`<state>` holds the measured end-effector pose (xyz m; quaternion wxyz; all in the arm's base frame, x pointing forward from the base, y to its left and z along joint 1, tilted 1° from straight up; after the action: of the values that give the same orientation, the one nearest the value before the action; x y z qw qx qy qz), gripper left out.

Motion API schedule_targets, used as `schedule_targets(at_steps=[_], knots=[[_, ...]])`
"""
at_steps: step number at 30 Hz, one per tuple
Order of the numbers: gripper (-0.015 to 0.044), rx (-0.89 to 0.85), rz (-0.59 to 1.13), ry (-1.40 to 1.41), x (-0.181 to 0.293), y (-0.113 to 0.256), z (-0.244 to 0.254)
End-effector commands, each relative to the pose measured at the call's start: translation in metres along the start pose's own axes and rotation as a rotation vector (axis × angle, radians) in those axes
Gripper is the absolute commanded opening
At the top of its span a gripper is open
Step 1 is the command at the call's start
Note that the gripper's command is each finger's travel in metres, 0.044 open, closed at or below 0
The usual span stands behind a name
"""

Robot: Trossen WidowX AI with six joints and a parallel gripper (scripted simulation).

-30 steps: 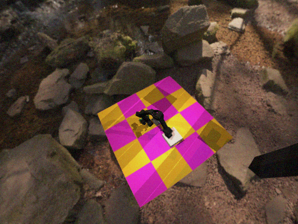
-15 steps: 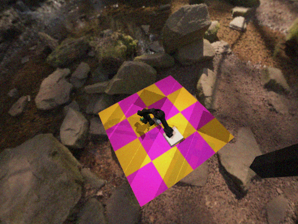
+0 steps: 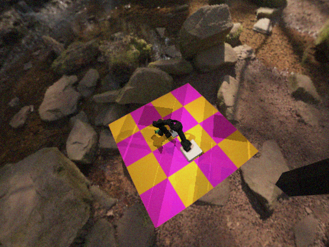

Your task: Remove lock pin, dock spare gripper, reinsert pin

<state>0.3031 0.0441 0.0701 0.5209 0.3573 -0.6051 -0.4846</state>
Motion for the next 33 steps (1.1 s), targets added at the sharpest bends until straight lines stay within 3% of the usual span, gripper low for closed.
schedule_targets(at_steps=[1,33], knots=[[0.0,0.003,-0.001,0.004,0.003,0.001,0.0],[0.0,-0.018,0.0,0.011,0.023,-0.006,-0.003]])
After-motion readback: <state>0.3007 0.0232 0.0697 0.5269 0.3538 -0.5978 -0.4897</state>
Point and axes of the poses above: the point midway between the two fingers, 35 mm back from their tips, its own y axis back along the fingers, its own z axis across the jaws, x = y × z, the point moved 6 cm from there along y, back along the fingers, and after that the axes turned 4 degrees about -y, right-handed, at the moved point
